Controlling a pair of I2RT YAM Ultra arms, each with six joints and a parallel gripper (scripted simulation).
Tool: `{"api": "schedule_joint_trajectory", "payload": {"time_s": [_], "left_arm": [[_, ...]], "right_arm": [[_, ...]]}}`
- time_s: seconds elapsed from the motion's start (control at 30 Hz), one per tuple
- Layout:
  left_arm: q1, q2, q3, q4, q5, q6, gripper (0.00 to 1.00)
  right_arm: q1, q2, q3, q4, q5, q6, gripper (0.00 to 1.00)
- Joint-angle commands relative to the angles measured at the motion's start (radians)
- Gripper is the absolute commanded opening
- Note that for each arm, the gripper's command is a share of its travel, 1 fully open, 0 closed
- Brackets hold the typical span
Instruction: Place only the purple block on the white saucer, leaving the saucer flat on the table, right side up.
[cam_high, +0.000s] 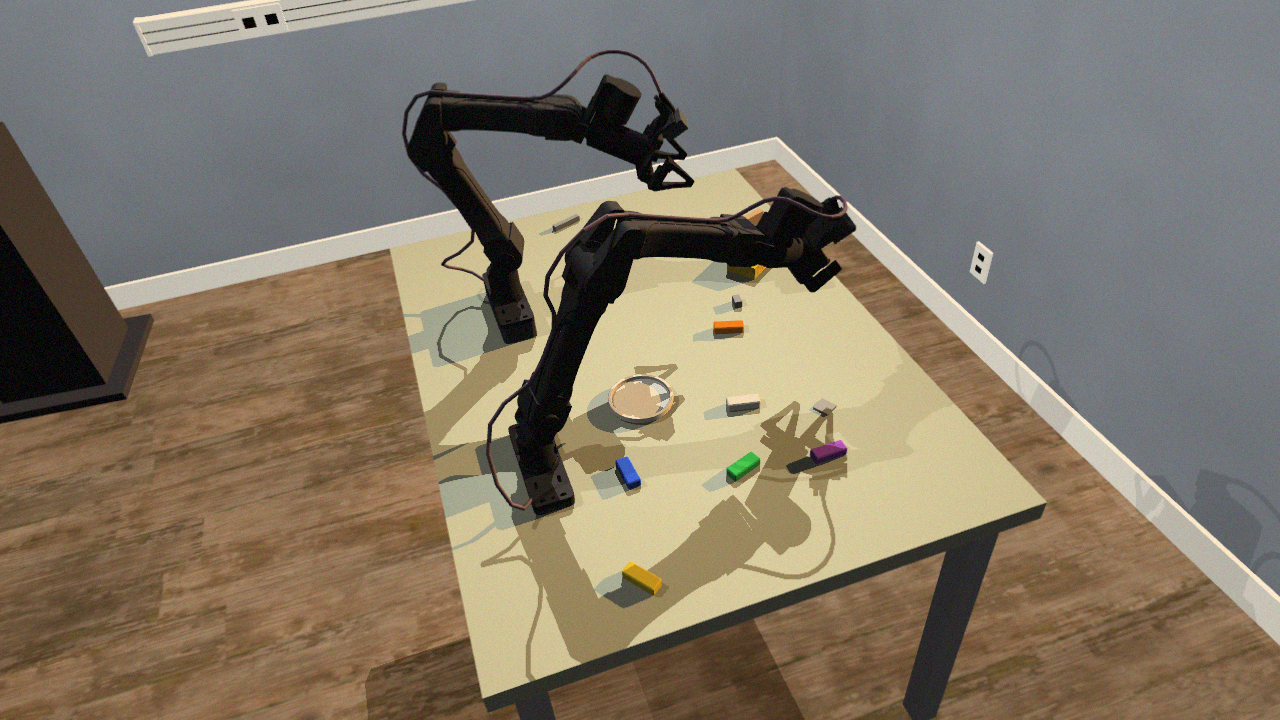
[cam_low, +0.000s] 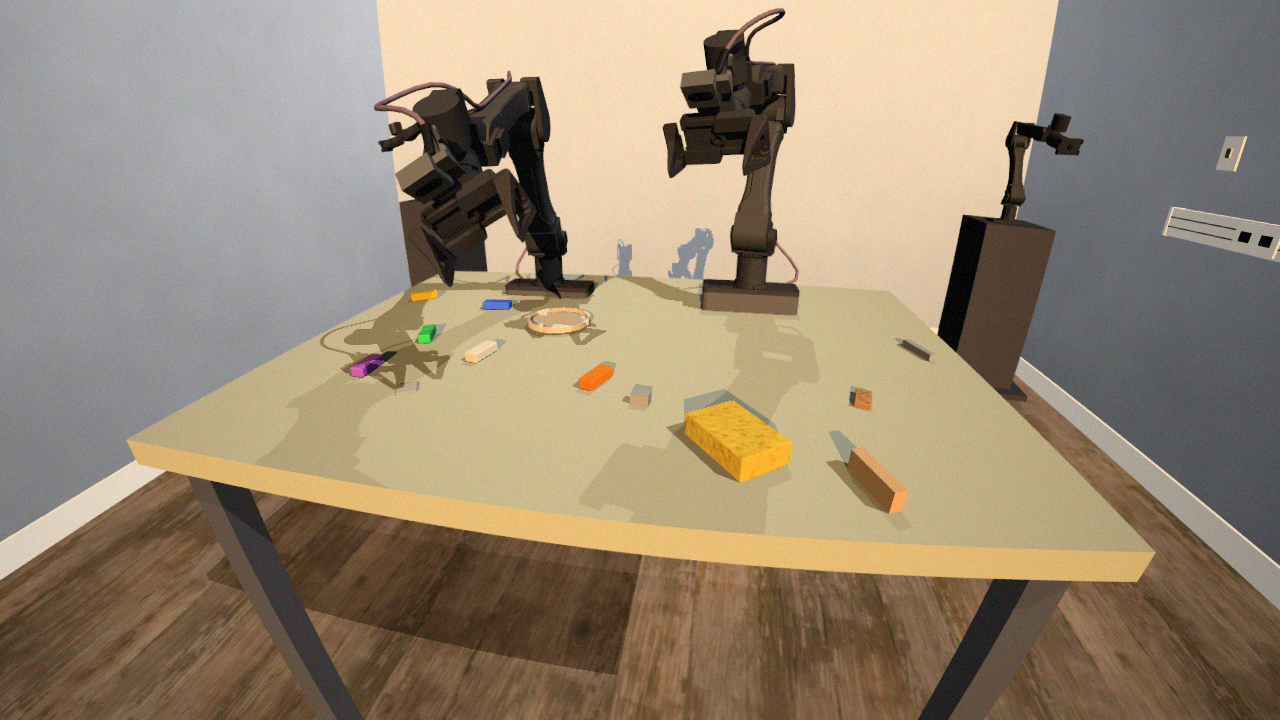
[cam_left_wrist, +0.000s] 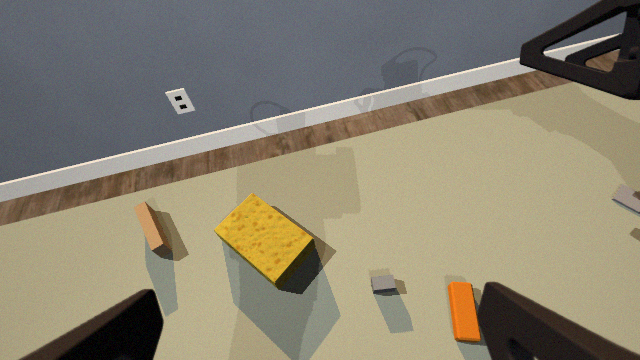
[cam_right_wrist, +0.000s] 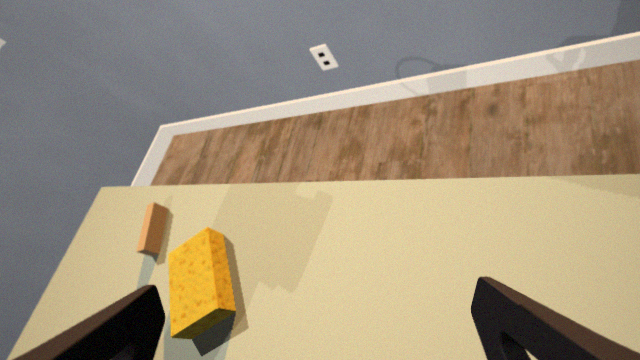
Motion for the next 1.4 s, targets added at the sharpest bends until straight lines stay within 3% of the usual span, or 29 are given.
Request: {"api": "schedule_joint_trajectory", "payload": {"time_s": [0.0, 0.33, 0.4, 0.47, 0.63, 0.97, 1.03, 1.17, 1.37], "left_arm": [[-0.078, 0.088, 0.054, -0.137, -0.018, -0.032, 1.00], [-0.231, 0.445, 0.225, -0.276, 0.052, -0.068, 1.00], [-0.244, 0.493, 0.256, -0.293, 0.061, -0.068, 1.00], [-0.244, 0.493, 0.256, -0.293, 0.061, -0.068, 1.00], [-0.262, 0.570, 0.311, -0.320, 0.073, -0.065, 1.00], [-0.267, 0.591, 0.330, -0.311, 0.073, -0.064, 1.00], [-0.267, 0.591, 0.330, -0.311, 0.073, -0.064, 1.00], [-0.267, 0.591, 0.330, -0.311, 0.071, -0.064, 1.00], [-0.267, 0.592, 0.330, -0.311, 0.071, -0.064, 1.00]], "right_arm": [[-0.016, -0.105, -0.120, -0.044, 0.063, -0.017, 1.00], [-0.029, -0.514, -0.549, -0.235, 0.248, 0.012, 1.00], [-0.033, -0.598, -0.616, -0.291, 0.284, 0.017, 1.00], [-0.033, -0.598, -0.616, -0.291, 0.284, 0.017, 1.00], [-0.046, -0.817, -0.761, -0.472, 0.375, 0.031, 1.00], [-0.113, -1.179, -0.915, -0.822, 0.478, -0.008, 1.00], [-0.113, -1.179, -0.915, -0.822, 0.478, -0.008, 1.00], [-0.198, -1.352, -0.966, -0.983, 0.481, -0.072, 1.00], [-0.336, -1.475, -0.968, -1.077, 0.466, -0.168, 1.00]]}}
